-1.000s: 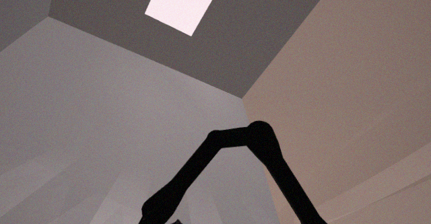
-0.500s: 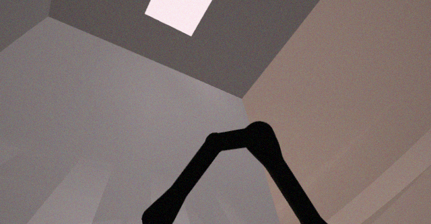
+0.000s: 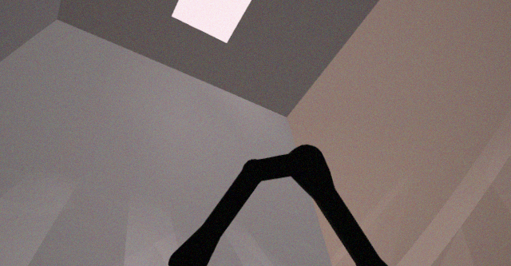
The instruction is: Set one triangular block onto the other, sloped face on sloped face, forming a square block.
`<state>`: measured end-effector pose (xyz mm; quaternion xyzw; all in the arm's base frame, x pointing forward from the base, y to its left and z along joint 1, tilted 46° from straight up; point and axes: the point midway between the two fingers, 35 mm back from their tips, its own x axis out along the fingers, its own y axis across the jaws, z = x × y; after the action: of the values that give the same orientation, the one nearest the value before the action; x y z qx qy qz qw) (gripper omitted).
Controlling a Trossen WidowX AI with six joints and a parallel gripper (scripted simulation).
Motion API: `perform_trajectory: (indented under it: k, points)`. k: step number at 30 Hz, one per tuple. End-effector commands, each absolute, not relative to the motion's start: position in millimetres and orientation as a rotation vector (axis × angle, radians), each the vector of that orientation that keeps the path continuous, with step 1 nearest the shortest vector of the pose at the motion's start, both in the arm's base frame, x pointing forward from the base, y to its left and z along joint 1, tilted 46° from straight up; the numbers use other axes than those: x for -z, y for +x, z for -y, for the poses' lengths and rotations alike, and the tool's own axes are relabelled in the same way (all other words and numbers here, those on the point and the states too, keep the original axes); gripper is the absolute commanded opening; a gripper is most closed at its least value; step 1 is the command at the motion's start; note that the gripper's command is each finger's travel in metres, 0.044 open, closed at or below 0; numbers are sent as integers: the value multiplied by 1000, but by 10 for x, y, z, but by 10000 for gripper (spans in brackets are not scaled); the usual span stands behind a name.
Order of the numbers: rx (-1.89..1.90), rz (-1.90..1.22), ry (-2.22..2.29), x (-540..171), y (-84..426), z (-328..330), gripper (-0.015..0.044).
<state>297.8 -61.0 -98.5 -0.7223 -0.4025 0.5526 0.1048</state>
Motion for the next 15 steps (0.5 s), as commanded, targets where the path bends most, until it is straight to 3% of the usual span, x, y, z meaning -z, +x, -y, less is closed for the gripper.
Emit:
perform_trajectory:
  k: [1,11,15]
  points:
    - [-1624,1183,-2119,995,2964,593,0]
    - [-1624,1183,-2119,995,2964,593,0]
    - [-1629,1186,-2127,988,2974,608,105]
